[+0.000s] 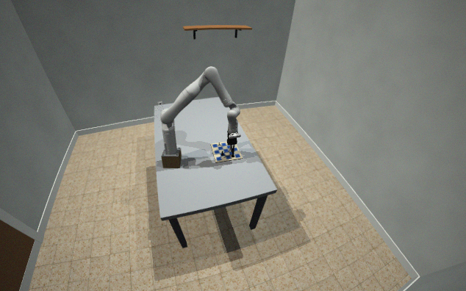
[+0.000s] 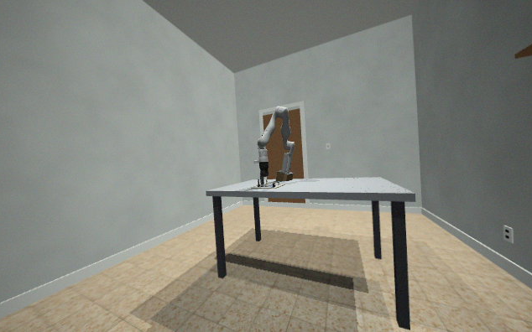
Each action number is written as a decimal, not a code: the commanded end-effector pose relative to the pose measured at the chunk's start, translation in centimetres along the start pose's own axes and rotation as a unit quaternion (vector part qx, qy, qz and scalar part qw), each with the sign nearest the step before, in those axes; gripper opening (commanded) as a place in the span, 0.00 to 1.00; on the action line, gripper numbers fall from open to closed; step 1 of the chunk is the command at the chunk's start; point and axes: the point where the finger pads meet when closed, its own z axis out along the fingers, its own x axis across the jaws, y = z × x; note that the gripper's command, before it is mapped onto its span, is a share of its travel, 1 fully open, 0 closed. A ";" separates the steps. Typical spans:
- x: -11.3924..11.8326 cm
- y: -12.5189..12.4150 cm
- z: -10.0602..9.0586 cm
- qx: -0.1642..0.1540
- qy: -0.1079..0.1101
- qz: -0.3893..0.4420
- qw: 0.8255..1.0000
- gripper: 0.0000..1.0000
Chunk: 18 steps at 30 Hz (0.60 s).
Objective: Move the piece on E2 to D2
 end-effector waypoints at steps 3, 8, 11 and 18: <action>0.4 -0.2 1.1 0.000 0.006 0.002 1.000 0.00; 0.4 -0.2 1.1 0.000 0.006 0.002 1.000 0.00; 0.4 -0.2 1.1 0.000 0.006 0.002 1.000 0.00; 0.4 -0.2 1.1 0.000 0.006 0.002 1.000 0.00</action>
